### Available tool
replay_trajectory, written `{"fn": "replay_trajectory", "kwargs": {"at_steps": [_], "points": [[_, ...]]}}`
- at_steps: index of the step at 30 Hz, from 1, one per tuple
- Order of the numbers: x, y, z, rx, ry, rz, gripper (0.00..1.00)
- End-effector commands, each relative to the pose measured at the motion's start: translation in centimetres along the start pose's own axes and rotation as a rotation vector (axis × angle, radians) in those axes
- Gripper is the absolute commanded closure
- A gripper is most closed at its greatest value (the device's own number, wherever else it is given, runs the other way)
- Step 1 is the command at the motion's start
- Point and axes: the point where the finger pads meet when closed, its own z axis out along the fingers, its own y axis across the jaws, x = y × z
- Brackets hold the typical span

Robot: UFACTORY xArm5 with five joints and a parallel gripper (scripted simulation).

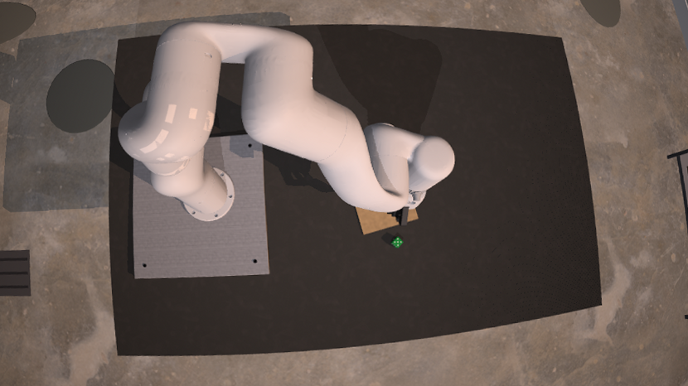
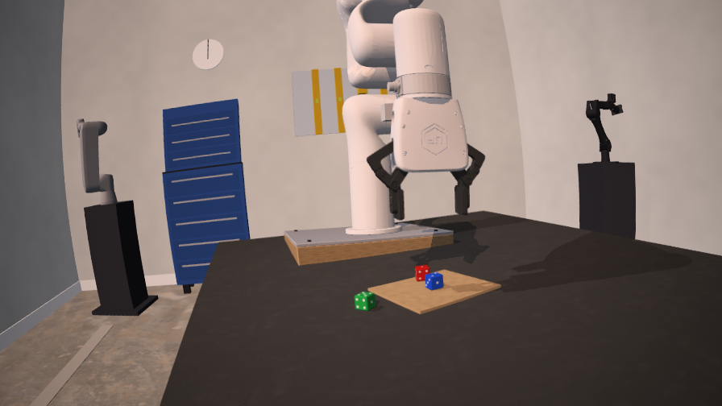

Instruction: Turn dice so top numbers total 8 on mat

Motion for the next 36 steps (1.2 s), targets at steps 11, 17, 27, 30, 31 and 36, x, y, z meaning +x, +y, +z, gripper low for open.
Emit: {"fn": "replay_trajectory", "kwargs": {"at_steps": [11, 17, 27, 30, 31, 36], "points": [[-1.1, -2.7, 0.4, -0.004, -0.002, 0.212, 0.00], [-1.8, -5.0, 0.9, -0.008, 0.001, 0.382, 0.00], [-2.7, -9.6, 1.9, -0.014, 0.007, 0.715, 0.00], [-2.8, -10.5, 2.1, -0.015, 0.008, 0.777, 0.00], [-2.8, -10.5, 2.1, -0.015, 0.008, 0.777, 0.00], [-2.9, -10.6, 2.2, -0.015, 0.008, 0.780, 0.64]]}}
